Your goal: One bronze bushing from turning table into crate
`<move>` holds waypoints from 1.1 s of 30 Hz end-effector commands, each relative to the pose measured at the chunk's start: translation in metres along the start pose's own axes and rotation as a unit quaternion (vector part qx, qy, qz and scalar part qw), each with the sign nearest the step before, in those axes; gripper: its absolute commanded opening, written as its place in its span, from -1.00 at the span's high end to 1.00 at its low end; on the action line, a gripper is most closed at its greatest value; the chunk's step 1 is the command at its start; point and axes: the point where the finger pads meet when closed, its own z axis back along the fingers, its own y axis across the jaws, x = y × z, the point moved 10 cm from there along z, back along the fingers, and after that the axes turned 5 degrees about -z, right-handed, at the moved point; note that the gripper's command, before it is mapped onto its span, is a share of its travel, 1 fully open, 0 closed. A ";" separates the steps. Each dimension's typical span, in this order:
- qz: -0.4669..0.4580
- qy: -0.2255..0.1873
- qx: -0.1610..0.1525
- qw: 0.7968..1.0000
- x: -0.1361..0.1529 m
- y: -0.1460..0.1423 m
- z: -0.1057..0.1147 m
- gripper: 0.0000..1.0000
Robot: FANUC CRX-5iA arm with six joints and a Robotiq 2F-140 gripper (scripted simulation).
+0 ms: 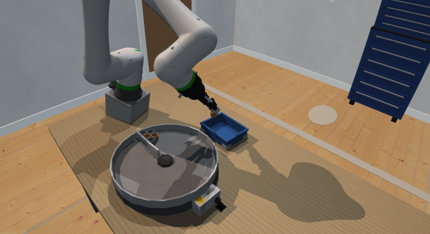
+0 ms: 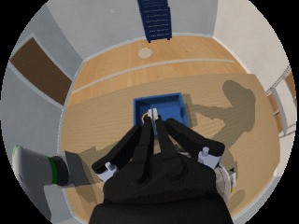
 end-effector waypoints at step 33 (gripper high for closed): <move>0.000 -0.002 0.000 1.000 -0.037 0.028 -0.029 1.00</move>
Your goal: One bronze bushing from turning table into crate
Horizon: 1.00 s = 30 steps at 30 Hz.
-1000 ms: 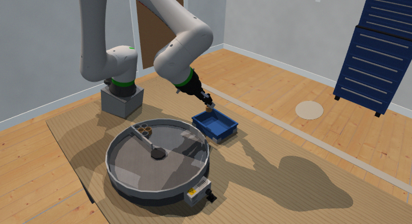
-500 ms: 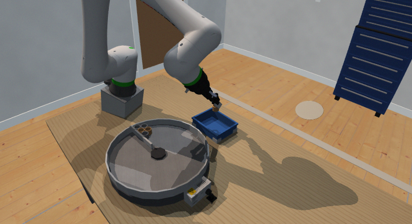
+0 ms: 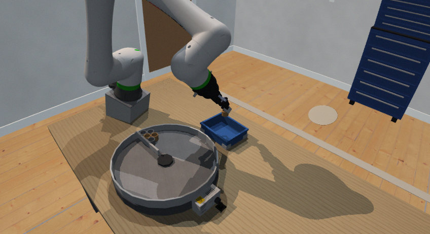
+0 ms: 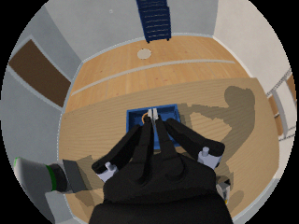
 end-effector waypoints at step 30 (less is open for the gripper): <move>0.000 0.000 0.000 1.000 0.023 0.002 -0.027 1.00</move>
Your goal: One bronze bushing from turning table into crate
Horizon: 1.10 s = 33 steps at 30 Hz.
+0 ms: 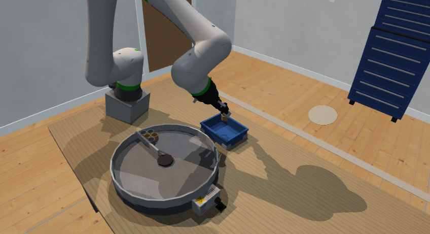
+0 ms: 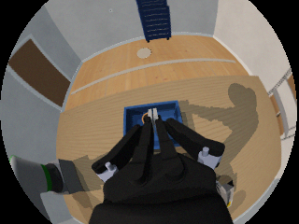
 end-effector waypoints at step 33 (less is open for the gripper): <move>0.000 0.000 0.000 1.000 0.022 0.002 -0.026 1.00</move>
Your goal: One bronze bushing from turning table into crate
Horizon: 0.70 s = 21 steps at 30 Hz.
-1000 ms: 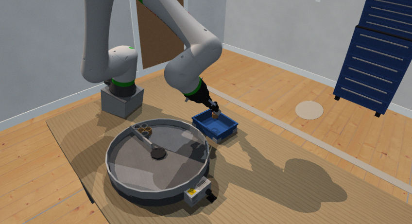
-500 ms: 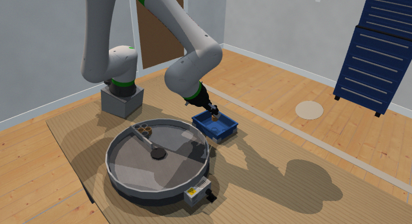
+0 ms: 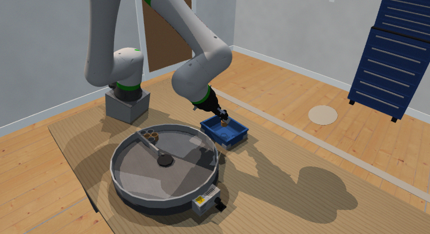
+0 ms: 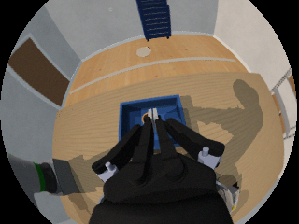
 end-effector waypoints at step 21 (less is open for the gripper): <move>0.000 0.000 0.000 1.000 0.002 0.000 -0.003 1.00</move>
